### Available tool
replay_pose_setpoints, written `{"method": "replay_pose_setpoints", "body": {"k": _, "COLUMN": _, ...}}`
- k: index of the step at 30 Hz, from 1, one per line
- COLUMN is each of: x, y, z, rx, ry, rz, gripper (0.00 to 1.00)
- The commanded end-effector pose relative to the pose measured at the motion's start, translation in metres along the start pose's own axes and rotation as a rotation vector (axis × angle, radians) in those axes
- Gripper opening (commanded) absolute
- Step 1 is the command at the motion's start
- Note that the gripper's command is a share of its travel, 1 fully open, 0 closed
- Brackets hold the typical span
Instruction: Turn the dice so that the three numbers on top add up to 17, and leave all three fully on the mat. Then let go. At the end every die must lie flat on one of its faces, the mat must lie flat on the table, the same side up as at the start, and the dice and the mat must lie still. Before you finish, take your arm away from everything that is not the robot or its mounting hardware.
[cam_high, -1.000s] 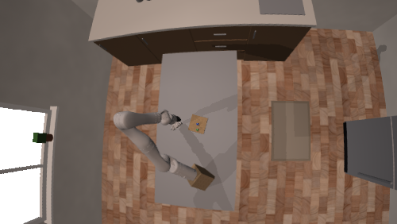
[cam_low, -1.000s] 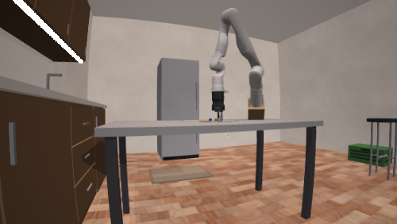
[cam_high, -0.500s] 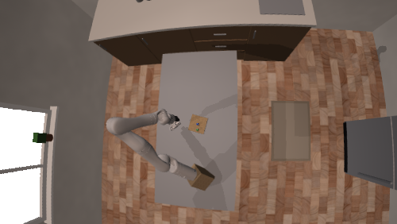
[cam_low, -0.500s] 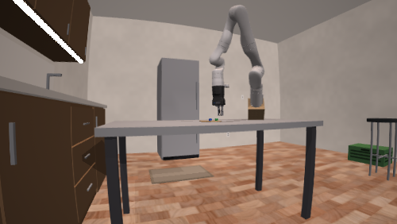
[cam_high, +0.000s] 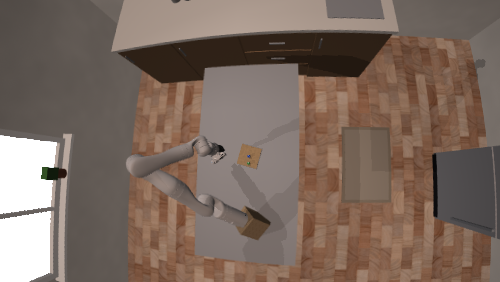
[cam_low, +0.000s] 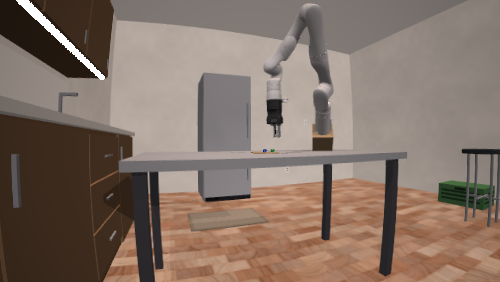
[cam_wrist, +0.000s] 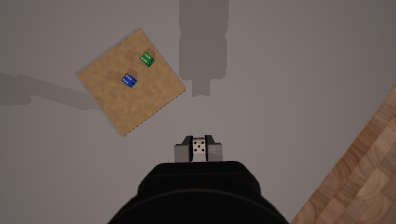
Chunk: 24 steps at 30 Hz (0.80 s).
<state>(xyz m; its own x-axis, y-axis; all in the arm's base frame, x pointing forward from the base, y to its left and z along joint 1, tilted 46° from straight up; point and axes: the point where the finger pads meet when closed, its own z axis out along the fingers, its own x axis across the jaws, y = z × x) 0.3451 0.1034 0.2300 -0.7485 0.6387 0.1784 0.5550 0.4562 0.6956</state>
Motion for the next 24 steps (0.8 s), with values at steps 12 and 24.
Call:
{"method": "replay_pose_setpoints", "body": {"k": 12, "x": -0.0043, "y": 0.0003, "z": -0.0171, "rx": 0.001, "ry": -0.019, "rz": -0.001, "gripper": 0.34}}
{"method": "replay_pose_setpoints", "body": {"k": 24, "x": -0.0046, "y": 0.0003, "z": -0.0172, "rx": 0.001, "ry": -0.019, "rz": 0.001, "gripper": 0.34}}
